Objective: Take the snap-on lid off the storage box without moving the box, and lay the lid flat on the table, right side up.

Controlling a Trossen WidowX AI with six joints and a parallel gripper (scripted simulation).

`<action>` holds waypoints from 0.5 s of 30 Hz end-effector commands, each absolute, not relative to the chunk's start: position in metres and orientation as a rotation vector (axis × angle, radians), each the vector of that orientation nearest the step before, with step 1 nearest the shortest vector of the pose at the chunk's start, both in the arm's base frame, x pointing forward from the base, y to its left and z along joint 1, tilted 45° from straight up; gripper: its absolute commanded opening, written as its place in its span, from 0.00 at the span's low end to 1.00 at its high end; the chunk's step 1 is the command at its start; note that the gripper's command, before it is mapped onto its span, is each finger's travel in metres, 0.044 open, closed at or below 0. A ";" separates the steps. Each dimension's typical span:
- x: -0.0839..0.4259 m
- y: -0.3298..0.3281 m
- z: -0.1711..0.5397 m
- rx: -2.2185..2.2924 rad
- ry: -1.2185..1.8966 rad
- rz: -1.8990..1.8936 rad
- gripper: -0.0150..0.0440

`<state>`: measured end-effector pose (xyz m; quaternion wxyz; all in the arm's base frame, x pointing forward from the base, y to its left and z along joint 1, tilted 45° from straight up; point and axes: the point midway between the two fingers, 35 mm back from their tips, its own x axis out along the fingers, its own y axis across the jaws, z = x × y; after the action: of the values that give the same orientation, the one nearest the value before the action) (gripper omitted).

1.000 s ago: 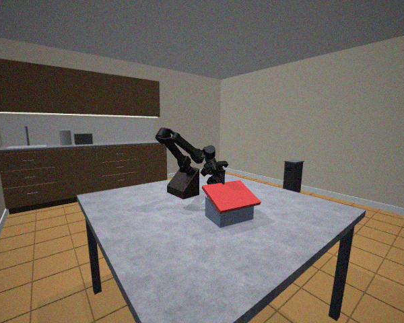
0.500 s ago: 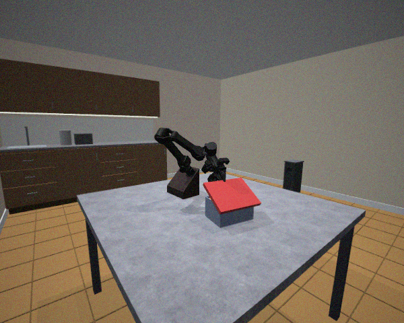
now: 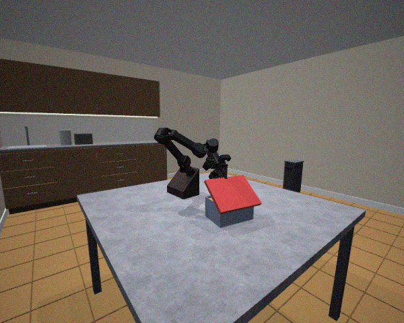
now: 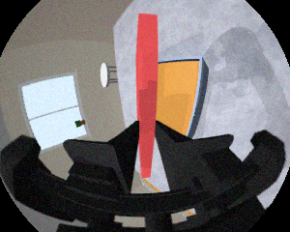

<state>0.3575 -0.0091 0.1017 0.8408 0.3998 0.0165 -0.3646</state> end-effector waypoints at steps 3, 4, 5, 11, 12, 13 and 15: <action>0.362 0.000 0.111 0.856 0.027 -0.759 0.25; 0.362 0.001 0.112 0.856 0.027 -0.759 0.25; 0.362 0.001 0.113 0.856 0.027 -0.759 0.25; 0.362 0.007 0.119 0.856 0.028 -0.759 0.25; 0.362 0.008 0.120 0.856 0.028 -0.759 0.25; 0.362 0.009 0.121 0.856 0.028 -0.759 0.25; 0.362 0.011 0.122 0.856 0.028 -0.759 0.25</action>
<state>0.3597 0.0041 0.1142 0.8411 0.3981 0.0184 -0.3656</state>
